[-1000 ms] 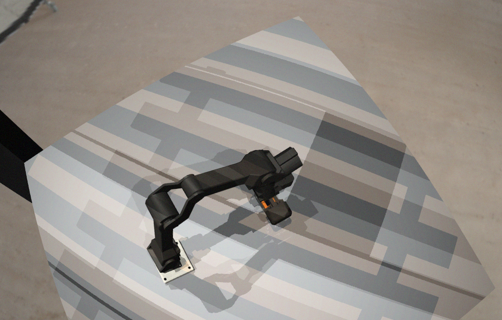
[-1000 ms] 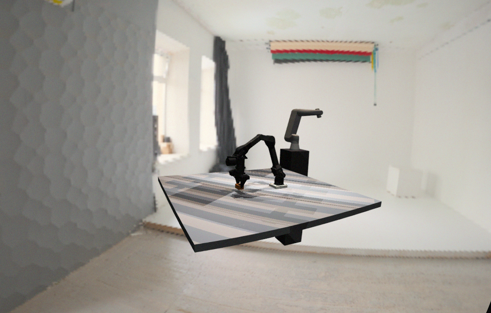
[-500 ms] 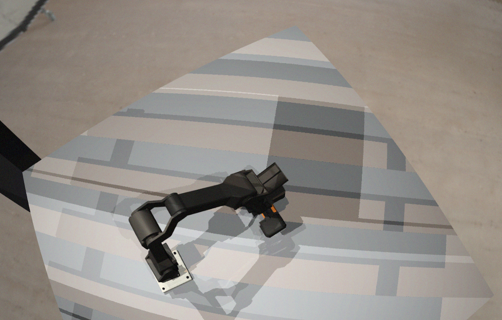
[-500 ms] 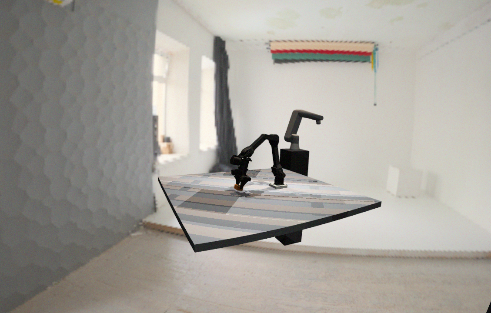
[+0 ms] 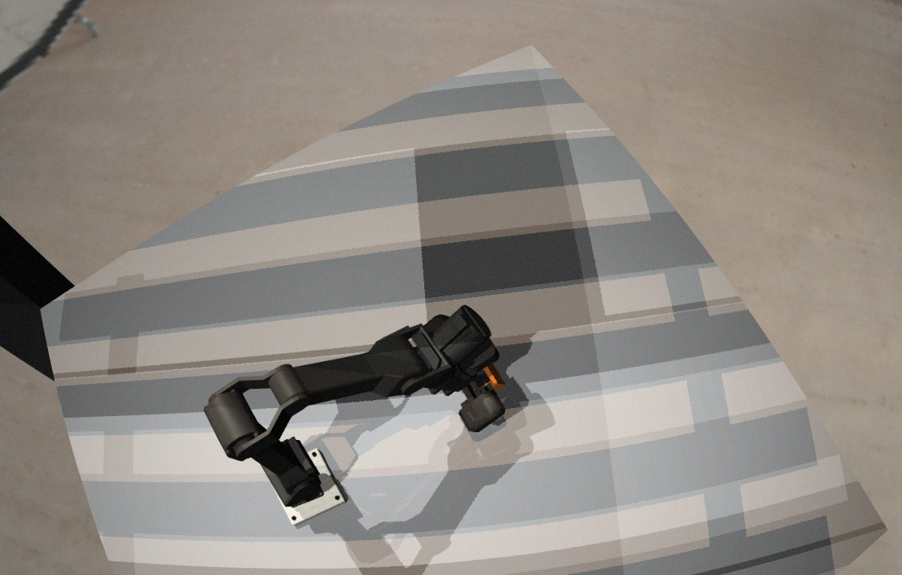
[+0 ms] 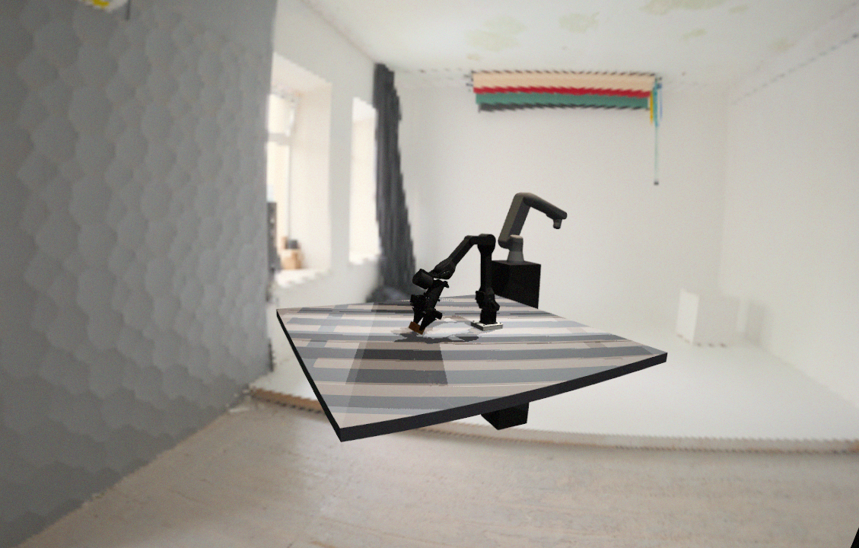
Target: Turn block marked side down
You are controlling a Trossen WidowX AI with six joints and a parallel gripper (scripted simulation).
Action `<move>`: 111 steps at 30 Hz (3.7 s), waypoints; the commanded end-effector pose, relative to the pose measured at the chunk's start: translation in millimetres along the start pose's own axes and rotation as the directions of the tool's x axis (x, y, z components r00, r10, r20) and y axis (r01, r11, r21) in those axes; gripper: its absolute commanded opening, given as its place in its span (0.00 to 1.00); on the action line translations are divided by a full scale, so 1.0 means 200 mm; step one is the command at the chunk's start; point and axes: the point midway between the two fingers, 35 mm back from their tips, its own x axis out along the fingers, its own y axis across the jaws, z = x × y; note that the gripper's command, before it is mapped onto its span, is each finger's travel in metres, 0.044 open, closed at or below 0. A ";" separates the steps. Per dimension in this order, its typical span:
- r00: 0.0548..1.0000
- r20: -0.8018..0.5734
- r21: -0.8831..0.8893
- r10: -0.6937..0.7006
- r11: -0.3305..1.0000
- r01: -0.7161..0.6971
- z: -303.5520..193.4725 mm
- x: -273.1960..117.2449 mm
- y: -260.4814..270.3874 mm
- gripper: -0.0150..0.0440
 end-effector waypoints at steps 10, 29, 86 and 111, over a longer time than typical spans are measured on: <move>0.992 0.125 0.000 -0.002 1.000 0.002 0.00 0.02 0.00 0.25; 0.922 0.388 -0.024 0.004 1.000 0.005 -0.01 0.17 0.00 0.25; 0.774 0.633 0.000 -0.002 1.000 0.002 -0.08 0.10 0.00 1.00; 0.774 0.633 0.000 -0.002 1.000 0.002 -0.08 0.10 0.00 1.00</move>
